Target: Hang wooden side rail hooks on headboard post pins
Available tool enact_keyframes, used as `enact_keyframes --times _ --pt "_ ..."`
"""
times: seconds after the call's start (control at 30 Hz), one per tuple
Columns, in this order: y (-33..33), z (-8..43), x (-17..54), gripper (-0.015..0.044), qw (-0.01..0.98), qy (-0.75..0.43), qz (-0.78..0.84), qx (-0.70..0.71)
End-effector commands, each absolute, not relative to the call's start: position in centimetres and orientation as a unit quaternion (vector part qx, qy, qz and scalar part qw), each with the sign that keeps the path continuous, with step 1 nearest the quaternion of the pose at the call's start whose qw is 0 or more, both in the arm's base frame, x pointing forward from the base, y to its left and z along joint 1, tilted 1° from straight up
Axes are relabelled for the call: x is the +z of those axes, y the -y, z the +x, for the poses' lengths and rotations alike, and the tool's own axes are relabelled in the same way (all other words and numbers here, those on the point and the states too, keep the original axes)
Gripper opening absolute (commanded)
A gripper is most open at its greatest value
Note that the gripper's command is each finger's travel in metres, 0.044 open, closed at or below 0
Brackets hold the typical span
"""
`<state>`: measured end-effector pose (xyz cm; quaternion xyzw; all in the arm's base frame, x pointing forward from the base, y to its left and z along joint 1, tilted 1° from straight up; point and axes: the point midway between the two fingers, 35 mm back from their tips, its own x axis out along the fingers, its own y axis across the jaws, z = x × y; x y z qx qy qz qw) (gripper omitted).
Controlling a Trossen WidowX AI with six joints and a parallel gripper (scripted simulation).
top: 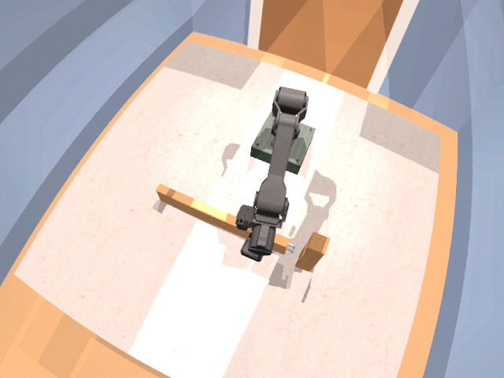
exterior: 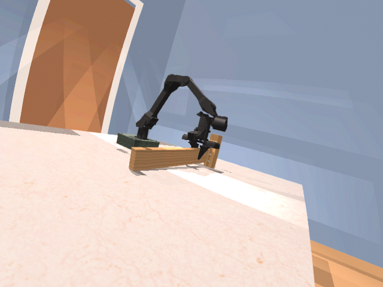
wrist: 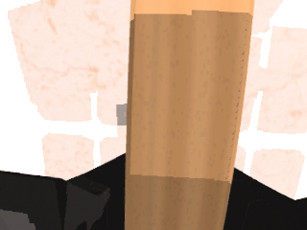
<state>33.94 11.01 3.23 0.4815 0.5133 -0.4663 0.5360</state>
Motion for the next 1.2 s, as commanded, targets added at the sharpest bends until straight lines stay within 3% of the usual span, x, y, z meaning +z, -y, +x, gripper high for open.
enact_keyframes --times 0.0,1.17 --pt "-11.20 34.19 3.57 0.0000 0.536 -0.512 0.486 -0.464" --pt "-11.57 34.01 3.35 0.0000 0.536 -0.512 0.486 -0.464"
